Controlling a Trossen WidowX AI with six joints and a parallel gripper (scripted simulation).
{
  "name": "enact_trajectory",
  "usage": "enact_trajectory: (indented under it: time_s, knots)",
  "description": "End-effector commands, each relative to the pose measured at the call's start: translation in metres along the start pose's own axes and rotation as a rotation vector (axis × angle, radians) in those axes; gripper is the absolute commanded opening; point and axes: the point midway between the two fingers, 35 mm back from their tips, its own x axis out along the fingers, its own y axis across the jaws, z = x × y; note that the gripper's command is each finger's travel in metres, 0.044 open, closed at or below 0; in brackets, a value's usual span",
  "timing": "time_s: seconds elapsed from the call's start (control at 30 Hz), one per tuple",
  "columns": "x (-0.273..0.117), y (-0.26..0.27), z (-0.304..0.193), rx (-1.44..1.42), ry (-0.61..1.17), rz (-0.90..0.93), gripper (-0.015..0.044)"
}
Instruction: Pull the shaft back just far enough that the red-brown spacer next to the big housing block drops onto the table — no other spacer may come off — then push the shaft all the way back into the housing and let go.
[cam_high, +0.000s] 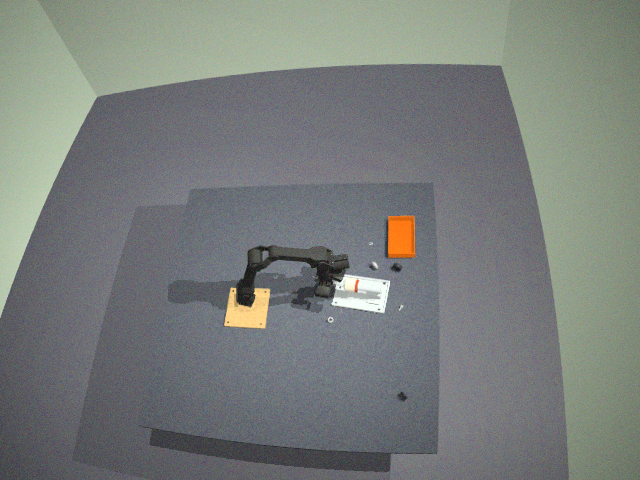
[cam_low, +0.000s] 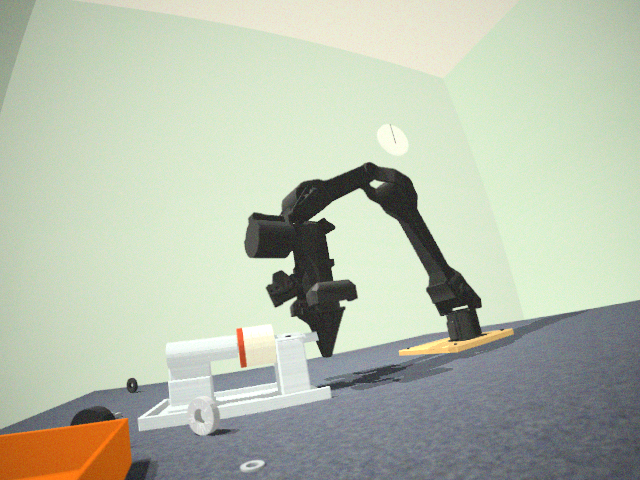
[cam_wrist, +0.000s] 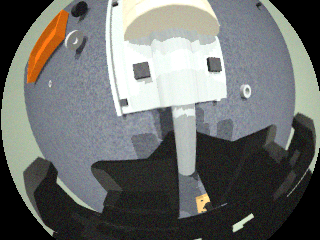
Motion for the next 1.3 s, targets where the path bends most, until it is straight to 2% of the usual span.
enact_trajectory:
  time_s: [0.0,1.27]
  knots:
    - [-0.0001,0.0001,-0.0030,0.000,0.005,0.001,0.0000]
    - [-0.0001,0.0001,-0.0076,0.000,0.006,0.001,0.0000]
